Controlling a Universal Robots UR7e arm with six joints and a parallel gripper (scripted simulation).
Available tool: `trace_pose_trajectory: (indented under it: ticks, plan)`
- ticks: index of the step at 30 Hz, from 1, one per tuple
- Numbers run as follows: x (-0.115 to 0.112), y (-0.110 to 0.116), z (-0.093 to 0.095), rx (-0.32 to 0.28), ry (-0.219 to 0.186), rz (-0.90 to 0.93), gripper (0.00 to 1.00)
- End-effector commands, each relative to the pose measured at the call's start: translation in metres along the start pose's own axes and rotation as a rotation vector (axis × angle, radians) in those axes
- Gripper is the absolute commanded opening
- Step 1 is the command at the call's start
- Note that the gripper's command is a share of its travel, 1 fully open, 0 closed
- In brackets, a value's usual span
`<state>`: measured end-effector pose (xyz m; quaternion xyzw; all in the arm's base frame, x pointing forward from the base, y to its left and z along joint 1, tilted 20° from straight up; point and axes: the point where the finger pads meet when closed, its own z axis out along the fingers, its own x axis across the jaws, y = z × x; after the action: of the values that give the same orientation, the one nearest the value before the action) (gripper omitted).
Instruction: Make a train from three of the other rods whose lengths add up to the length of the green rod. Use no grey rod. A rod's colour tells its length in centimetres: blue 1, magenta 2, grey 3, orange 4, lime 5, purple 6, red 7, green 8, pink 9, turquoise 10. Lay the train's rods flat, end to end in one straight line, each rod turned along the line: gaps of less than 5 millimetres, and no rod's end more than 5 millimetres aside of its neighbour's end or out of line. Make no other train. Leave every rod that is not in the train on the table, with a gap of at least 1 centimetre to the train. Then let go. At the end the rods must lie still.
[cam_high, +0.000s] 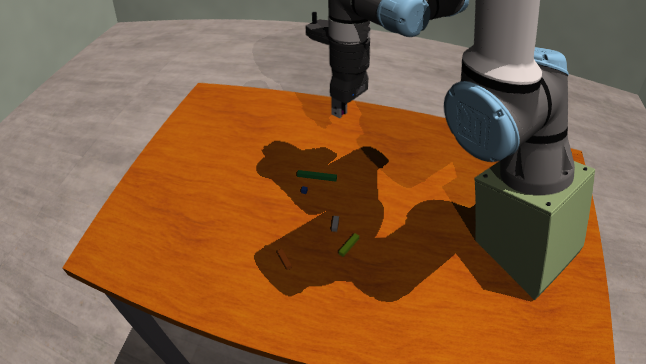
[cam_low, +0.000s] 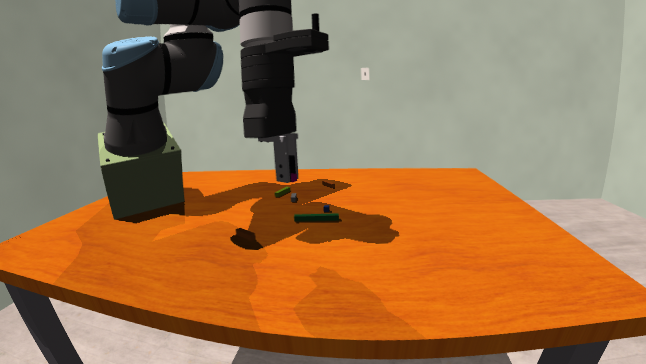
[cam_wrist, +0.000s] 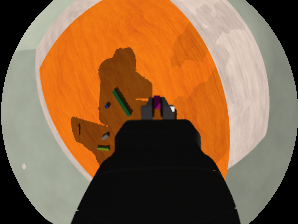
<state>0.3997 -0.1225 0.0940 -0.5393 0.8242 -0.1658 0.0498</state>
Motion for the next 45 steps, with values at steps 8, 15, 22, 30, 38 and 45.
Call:
trace_pose_trajectory:
  ticks: [8,15,22,30,38,45]
  plan:
    - [-0.025,-0.002,0.001,-0.006,-0.002,0.211,0.24]
    - [-0.042,-0.002,0.001,-0.009,-0.001,0.347,0.24]
    - [-0.069,0.002,0.002,-0.011,0.0,0.556,0.24]
    - [-0.101,0.01,0.001,-0.008,0.002,0.791,0.24]
    - [-0.123,0.018,0.001,-0.004,0.002,0.941,0.24]
    - [-0.143,0.026,0.0,0.001,0.001,1.07,0.24]
